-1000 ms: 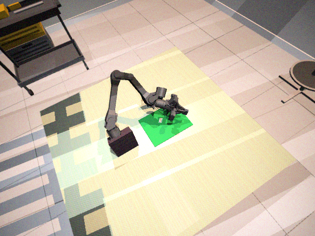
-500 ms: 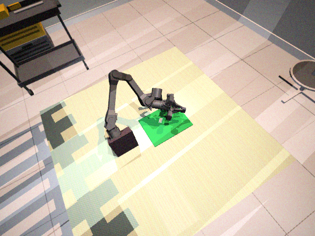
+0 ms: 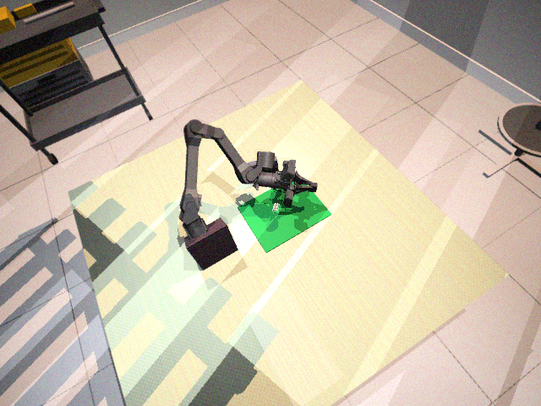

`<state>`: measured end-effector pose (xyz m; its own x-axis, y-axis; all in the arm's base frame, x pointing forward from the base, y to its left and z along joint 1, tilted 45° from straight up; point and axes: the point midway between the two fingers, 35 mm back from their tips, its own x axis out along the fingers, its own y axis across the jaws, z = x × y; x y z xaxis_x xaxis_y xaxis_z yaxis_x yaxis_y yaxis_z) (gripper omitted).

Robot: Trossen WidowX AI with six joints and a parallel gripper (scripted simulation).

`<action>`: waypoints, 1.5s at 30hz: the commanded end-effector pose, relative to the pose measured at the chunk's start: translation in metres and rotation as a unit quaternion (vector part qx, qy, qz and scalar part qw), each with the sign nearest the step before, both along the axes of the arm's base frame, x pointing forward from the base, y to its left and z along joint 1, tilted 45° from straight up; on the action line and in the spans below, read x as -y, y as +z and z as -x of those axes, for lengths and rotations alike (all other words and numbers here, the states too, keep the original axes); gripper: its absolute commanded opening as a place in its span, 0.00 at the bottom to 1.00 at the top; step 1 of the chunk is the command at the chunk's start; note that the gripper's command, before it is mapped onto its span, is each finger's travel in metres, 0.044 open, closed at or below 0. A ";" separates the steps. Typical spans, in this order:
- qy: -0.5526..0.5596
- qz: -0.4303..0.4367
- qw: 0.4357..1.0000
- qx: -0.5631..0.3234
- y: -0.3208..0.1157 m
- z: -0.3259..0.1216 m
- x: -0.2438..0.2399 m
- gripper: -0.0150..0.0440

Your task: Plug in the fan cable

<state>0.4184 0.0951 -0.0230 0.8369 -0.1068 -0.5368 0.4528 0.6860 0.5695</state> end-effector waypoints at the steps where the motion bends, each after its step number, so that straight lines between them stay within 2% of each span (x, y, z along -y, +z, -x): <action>1: 0.004 0.001 1.000 -0.002 0.000 0.000 0.000 0.25; 45: -0.002 -0.001 1.000 0.001 -0.013 0.003 -0.014 0.25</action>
<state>0.4155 0.1082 -0.0346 0.8356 -0.1021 -0.5398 0.4516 0.6872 0.5690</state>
